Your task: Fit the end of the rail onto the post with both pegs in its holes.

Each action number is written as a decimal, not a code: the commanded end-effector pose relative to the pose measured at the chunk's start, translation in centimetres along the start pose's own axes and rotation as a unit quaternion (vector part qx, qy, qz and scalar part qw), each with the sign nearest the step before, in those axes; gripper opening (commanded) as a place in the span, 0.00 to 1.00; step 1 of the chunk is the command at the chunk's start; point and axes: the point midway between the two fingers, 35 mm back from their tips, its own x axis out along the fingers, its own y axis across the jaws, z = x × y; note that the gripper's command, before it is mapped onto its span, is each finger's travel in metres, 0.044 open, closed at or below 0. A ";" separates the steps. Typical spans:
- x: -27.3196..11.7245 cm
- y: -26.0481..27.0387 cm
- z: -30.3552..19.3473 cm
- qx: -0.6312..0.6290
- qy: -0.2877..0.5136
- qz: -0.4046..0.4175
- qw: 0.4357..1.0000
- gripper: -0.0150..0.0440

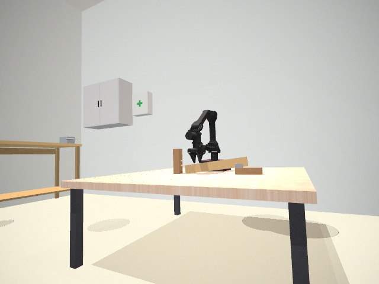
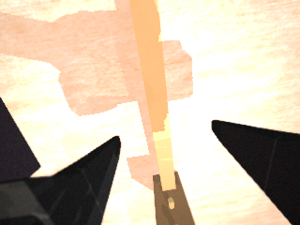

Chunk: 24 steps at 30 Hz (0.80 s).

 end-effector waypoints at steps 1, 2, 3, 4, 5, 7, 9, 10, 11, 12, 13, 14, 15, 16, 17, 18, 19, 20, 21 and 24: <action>0.9 0.1 0.0 0.001 -0.002 0.005 1.000 1.00; 1.0 0.1 0.0 0.001 -0.002 0.005 1.000 1.00; 1.2 0.1 0.0 0.001 -0.002 0.005 1.000 1.00; 1.4 0.1 0.0 0.001 -0.002 0.005 1.000 1.00; 1.5 0.1 0.0 0.001 -0.002 0.005 1.000 1.00; 1.8 0.1 0.0 0.001 -0.002 0.005 1.000 1.00; 2.2 0.1 0.0 0.001 -0.002 0.005 1.000 1.00; 2.3 0.1 0.0 0.001 -0.002 0.005 1.000 1.00; 2.5 0.1 0.0 0.001 -0.002 0.005 1.000 1.00; 2.6 0.1 0.0 0.001 -0.002 0.005 1.000 1.00; 2.8 0.1 0.0 0.001 -0.002 0.005 1.000 1.00; 3.0 0.1 0.0 0.001 -0.002 0.005 1.000 1.00; 3.1 0.2 0.0 0.001 -0.002 0.005 1.000 1.00; 3.3 0.2 0.0 0.001 -0.002 0.005 1.000 1.00; 3.4 0.2 0.1 0.001 -0.002 0.005 1.000 1.00; 3.6 0.2 0.1 0.001 -0.002 0.005 1.000 1.00; 3.7 0.2 0.1 0.001 -0.002 0.005 1.000 1.00; 3.9 0.2 0.1 0.001 -0.002 0.005 1.000 1.00; 4.1 0.2 0.1 0.001 -0.002 0.005 1.000 1.00; 4.5 0.3 0.1 0.001 -0.002 0.005 1.000 1.00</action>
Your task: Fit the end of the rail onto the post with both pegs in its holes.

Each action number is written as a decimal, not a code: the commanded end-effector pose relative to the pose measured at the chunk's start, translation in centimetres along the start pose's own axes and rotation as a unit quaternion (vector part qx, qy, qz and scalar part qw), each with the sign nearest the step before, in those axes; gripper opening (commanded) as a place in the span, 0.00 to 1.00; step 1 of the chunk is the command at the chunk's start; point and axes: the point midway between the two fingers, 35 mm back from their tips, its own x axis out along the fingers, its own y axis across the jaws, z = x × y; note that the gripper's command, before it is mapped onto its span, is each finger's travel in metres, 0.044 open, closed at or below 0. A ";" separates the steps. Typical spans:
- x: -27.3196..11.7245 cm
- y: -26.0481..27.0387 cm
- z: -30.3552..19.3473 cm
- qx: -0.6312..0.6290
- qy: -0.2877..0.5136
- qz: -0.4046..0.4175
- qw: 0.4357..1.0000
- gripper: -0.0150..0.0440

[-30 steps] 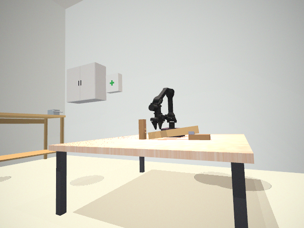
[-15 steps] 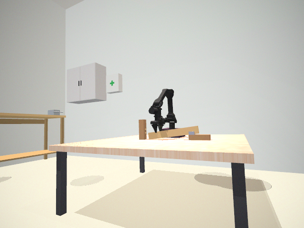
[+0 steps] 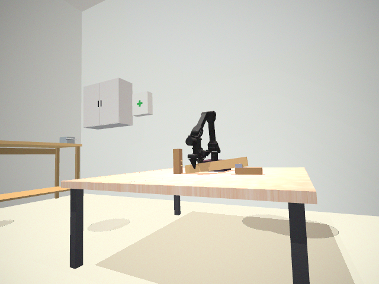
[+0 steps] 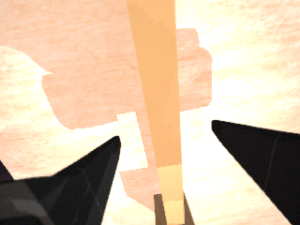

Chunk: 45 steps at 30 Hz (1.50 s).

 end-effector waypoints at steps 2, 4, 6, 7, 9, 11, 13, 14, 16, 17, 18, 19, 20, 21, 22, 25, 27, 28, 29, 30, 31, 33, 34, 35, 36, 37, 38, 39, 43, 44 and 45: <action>1.0 0.3 0.1 0.002 -0.002 0.005 1.000 1.00; 1.3 0.3 0.1 0.002 -0.002 0.005 1.000 1.00; 1.5 0.3 0.1 0.002 -0.002 0.006 1.000 1.00; 1.5 0.4 0.1 0.002 -0.002 0.006 1.000 1.00; 1.5 0.4 0.1 0.002 -0.002 0.006 1.000 0.91; 1.5 0.4 0.1 0.002 -0.002 0.006 1.000 0.82; 1.5 0.4 0.1 0.002 -0.002 0.006 1.000 0.73; 1.5 0.4 0.1 0.002 -0.002 0.006 1.000 0.69; 1.5 0.4 0.1 0.002 -0.002 0.006 1.000 0.60; 1.5 0.4 0.1 0.002 -0.002 0.006 1.000 0.56; 1.5 0.4 0.1 0.002 -0.002 0.006 1.000 0.51; 1.5 0.4 0.1 0.002 -0.002 0.006 1.000 0.47; 1.5 0.4 0.1 0.002 -0.002 0.006 1.000 0.42; 1.5 0.4 0.1 0.002 -0.002 0.006 1.000 0.38; 1.5 0.4 0.1 0.002 -0.002 0.006 1.000 0.37; 1.5 0.4 0.1 0.002 -0.002 0.006 1.000 0.33; 1.5 0.4 0.1 0.002 -0.002 0.006 1.000 0.31; 1.5 0.4 0.1 0.002 -0.002 0.006 1.000 0.30; 1.5 0.4 0.1 0.002 -0.002 0.006 1.000 0.25; 1.5 0.4 0.1 0.002 -0.002 0.006 1.000 0.25; 1.5 0.4 0.1 0.002 -0.002 0.006 1.000 0.25; 1.5 0.4 0.1 0.002 -0.002 0.006 1.000 0.25; 1.5 0.4 0.1 0.002 -0.002 0.006 1.000 0.25; 1.5 0.4 0.1 0.002 -0.002 0.006 1.000 0.25; 1.5 0.4 0.1 0.002 -0.002 0.006 1.000 0.25; 1.5 0.4 0.1 0.002 -0.002 0.006 1.000 0.25; 1.5 0.4 0.1 0.002 -0.002 0.006 1.000 0.25; 1.5 0.4 0.1 0.002 -0.002 0.006 1.000 0.25; 1.3 0.4 0.0 0.002 -0.002 0.006 1.000 0.25; 1.3 0.4 0.0 0.002 -0.002 0.006 1.000 0.25; 1.2 0.4 0.0 0.002 -0.002 0.006 1.000 0.25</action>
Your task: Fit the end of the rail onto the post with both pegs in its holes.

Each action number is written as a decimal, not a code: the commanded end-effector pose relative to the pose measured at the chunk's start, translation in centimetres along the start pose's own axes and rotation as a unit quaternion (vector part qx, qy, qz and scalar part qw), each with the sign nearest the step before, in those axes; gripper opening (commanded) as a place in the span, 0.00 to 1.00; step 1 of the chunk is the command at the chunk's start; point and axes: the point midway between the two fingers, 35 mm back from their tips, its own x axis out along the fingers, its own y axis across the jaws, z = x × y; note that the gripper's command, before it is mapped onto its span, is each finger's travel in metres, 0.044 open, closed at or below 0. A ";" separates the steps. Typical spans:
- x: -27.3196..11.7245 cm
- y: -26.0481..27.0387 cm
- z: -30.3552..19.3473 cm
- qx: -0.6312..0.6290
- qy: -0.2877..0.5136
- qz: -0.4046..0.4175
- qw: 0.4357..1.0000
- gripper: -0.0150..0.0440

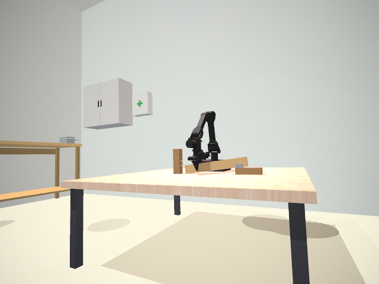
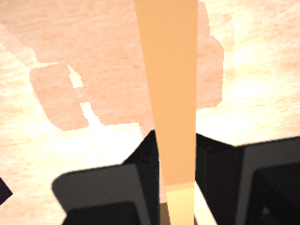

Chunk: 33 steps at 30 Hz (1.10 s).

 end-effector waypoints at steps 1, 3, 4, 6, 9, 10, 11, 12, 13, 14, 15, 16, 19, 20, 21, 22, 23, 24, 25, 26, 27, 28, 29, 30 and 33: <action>-0.3 0.0 0.0 0.001 -0.001 0.000 1.000 0.25; -0.4 0.0 0.0 0.001 -0.001 0.000 1.000 0.25; -0.4 0.0 0.0 0.001 -0.001 0.000 1.000 0.25; -0.5 0.0 0.0 0.001 -0.001 0.000 1.000 0.25; -0.7 -0.1 0.0 0.001 -0.001 0.000 1.000 0.25; -0.7 -0.1 0.0 0.001 -0.001 0.000 1.000 0.25; -0.8 -0.1 0.0 0.001 -0.001 0.000 1.000 0.25; -0.8 -0.1 0.0 0.001 -0.001 0.000 1.000 0.25; -0.9 -0.1 0.0 0.001 -0.001 0.000 1.000 0.25; -0.9 -0.1 0.0 0.001 -0.001 0.000 1.000 0.25; -1.0 -0.1 0.0 0.001 -0.001 0.000 1.000 0.25; -1.0 -0.2 0.0 0.001 -0.001 0.000 1.000 0.25; -1.2 -0.2 0.0 0.001 -0.001 0.000 1.000 0.25; -1.2 -0.2 0.0 0.001 -0.001 0.000 1.000 0.25; -1.3 -0.2 0.0 0.001 -0.001 0.000 1.000 0.25; -1.3 -0.3 0.0 0.001 -0.001 0.000 1.000 0.25; -1.4 -0.3 0.0 0.001 -0.001 0.000 1.000 0.25; -1.4 -0.3 0.0 0.001 -0.001 0.000 1.000 0.25; -1.5 -0.3 0.0 0.001 -0.001 0.000 1.000 0.25; -1.5 -0.3 0.0 0.001 -0.001 0.000 1.000 0.25; -1.6 -0.3 0.0 0.001 -0.001 0.000 1.000 0.25; -1.6 -0.4 0.0 0.001 -0.001 0.000 1.000 0.25; -1.7 -0.4 0.0 0.001 -0.001 0.000 1.000 0.25; -1.7 -0.4 0.0 0.001 -0.001 0.000 1.000 0.25; -1.9 -0.4 0.0 0.001 -0.001 0.000 1.000 0.25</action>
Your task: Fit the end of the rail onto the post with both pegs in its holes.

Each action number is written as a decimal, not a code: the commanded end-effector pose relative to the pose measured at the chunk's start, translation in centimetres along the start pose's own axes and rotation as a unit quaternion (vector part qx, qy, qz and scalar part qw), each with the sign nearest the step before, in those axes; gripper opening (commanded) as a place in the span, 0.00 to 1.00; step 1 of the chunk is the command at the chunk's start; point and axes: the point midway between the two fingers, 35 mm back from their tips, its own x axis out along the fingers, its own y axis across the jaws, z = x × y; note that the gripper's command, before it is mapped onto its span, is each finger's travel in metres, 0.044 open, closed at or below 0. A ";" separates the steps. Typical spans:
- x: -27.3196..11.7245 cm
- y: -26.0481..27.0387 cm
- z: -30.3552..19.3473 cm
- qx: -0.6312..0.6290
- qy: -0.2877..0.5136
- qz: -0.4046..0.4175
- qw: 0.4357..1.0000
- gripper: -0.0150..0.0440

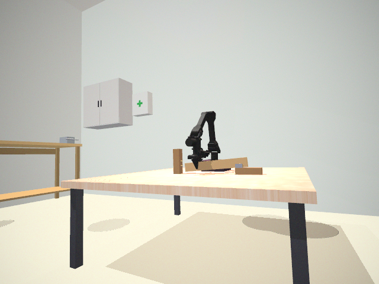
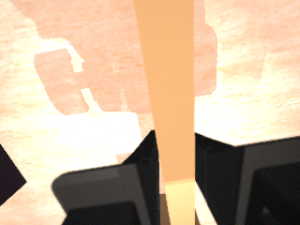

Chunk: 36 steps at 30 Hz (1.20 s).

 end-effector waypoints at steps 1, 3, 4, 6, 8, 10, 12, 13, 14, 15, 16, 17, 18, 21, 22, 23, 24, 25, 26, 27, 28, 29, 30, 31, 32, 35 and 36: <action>-0.7 -0.5 0.1 -0.002 -0.004 -0.011 1.000 0.25; -0.8 -0.5 0.1 -0.002 -0.004 -0.011 1.000 0.25; -0.9 -0.5 0.1 -0.002 -0.004 -0.011 1.000 0.25; -1.0 -0.5 0.1 -0.002 -0.004 -0.011 1.000 0.25; -1.1 -0.5 0.1 -0.002 -0.004 -0.011 1.000 0.25; -1.2 -0.5 0.1 -0.002 -0.004 -0.011 1.000 0.25; -1.3 -0.5 0.1 -0.002 -0.004 -0.011 1.000 0.25; -1.3 -0.5 0.1 -0.002 -0.004 -0.011 1.000 0.25; -1.4 -0.5 0.1 -0.002 -0.004 -0.011 1.000 0.25; -1.4 -0.6 0.1 -0.002 -0.004 -0.011 1.000 0.25; -1.5 -0.6 0.1 -0.002 -0.004 -0.011 1.000 0.25; -1.5 -0.6 0.1 -0.002 -0.004 -0.011 1.000 0.25; -1.6 -0.6 0.1 -0.002 -0.004 -0.011 1.000 0.25; -1.7 -0.6 0.1 -0.002 -0.004 -0.011 1.000 0.25; -1.8 -0.6 0.1 -0.002 -0.004 -0.011 1.000 0.25; -1.8 -0.6 0.1 -0.002 -0.004 -0.011 1.000 0.25; -1.9 -0.6 0.1 -0.002 -0.004 -0.011 1.000 0.25; -1.9 -0.6 0.1 -0.002 -0.004 -0.011 1.000 0.25; -2.0 -0.6 0.1 -0.002 -0.004 -0.011 1.000 0.25; -2.0 -0.6 0.1 -0.002 -0.004 -0.011 1.000 0.25; -2.1 -0.6 0.1 -0.002 -0.004 -0.011 1.000 0.25; -2.1 -0.6 0.1 -0.002 -0.004 -0.011 1.000 0.25; -2.2 -0.6 0.1 -0.002 -0.004 -0.011 1.000 0.25; -2.2 -0.6 0.1 -0.002 -0.004 -0.011 1.000 0.25; -2.3 -0.6 0.1 -0.002 -0.004 -0.011 1.000 0.25; -2.5 -0.6 0.1 -0.002 -0.004 -0.011 1.000 0.25; -2.5 -0.6 0.1 -0.002 -0.004 -0.011 1.000 0.25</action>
